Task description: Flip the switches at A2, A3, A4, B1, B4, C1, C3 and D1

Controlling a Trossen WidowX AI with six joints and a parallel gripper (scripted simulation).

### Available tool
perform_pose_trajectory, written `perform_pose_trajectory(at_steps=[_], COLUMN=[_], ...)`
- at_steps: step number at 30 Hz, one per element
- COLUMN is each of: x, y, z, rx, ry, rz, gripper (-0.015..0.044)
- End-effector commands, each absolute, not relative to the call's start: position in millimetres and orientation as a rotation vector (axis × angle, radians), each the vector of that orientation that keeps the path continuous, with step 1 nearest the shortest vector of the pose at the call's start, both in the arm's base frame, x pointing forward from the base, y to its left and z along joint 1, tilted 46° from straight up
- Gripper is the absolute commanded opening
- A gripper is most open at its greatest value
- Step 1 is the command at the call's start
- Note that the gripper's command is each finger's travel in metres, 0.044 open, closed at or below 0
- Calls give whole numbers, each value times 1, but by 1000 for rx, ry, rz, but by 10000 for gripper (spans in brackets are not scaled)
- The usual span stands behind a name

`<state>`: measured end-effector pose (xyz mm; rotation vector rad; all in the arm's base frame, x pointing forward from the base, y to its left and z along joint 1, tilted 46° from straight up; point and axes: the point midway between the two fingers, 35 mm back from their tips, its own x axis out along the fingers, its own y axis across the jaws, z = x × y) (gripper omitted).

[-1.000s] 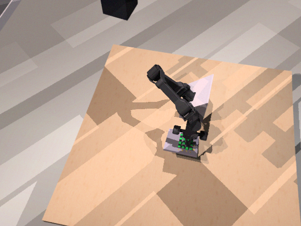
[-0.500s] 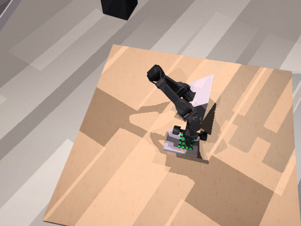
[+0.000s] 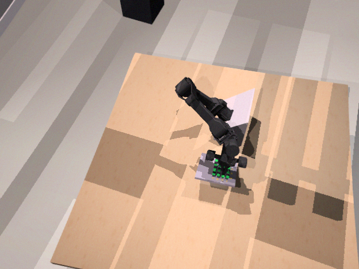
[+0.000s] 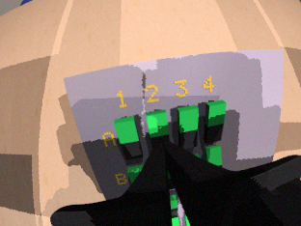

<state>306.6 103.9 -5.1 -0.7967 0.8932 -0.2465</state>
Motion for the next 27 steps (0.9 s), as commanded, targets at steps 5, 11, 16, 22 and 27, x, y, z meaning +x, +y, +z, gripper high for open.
perform_pose_trajectory(at_steps=[5,11,16,22,27], x=[289,268,269,286,301], y=[123,138,138,133,121], z=[12,34,35,55,41], rx=[-793,-798,-797,-798,-797], ry=[913,923,924,923,939], rz=[-244,-250,-250,-251,-259], gripper=[0,0,0,0,0])
